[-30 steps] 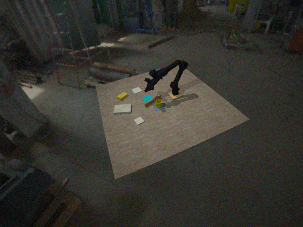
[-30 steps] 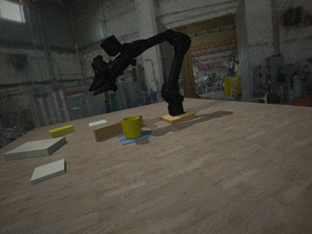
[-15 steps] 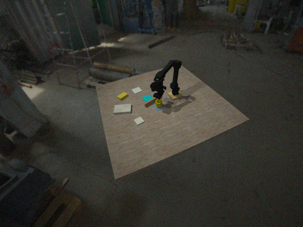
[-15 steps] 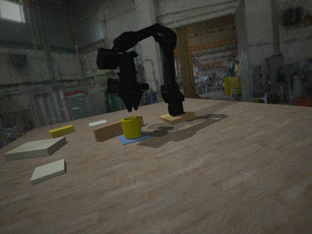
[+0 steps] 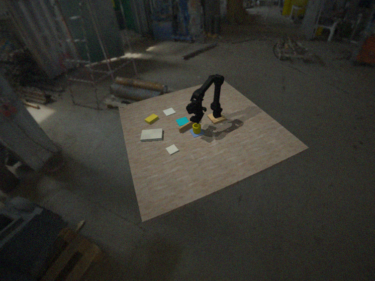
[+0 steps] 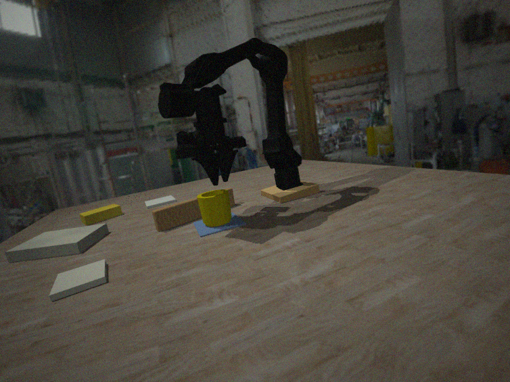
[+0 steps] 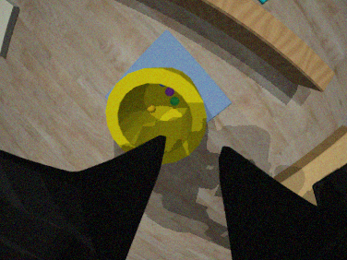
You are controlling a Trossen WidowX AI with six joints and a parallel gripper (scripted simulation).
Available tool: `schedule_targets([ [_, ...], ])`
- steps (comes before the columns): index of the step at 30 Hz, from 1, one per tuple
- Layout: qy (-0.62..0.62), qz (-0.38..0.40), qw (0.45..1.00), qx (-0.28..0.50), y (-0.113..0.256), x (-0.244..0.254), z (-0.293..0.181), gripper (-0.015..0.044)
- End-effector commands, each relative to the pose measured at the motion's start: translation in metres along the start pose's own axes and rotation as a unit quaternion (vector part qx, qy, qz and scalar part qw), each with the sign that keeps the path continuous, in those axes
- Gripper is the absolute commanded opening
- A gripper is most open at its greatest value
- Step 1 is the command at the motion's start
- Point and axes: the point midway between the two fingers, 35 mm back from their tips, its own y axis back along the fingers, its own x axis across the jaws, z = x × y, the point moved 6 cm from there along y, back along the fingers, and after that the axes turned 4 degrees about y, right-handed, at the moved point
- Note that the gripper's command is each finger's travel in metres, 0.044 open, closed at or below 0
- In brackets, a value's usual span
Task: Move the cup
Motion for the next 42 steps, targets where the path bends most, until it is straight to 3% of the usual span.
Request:
schedule_targets([
  [1, -0.002, -0.003, 1.0, -0.001, -0.007, 0.0, 0.0, 0.0167],
  [34, -0.002, -0.003, 1.0, -0.001, -0.055, -0.002, 0.001, 0.0167],
  [42, -0.005, -0.002, 1.0, 0.0, -0.053, -0.002, 0.001, 0.0113],
])
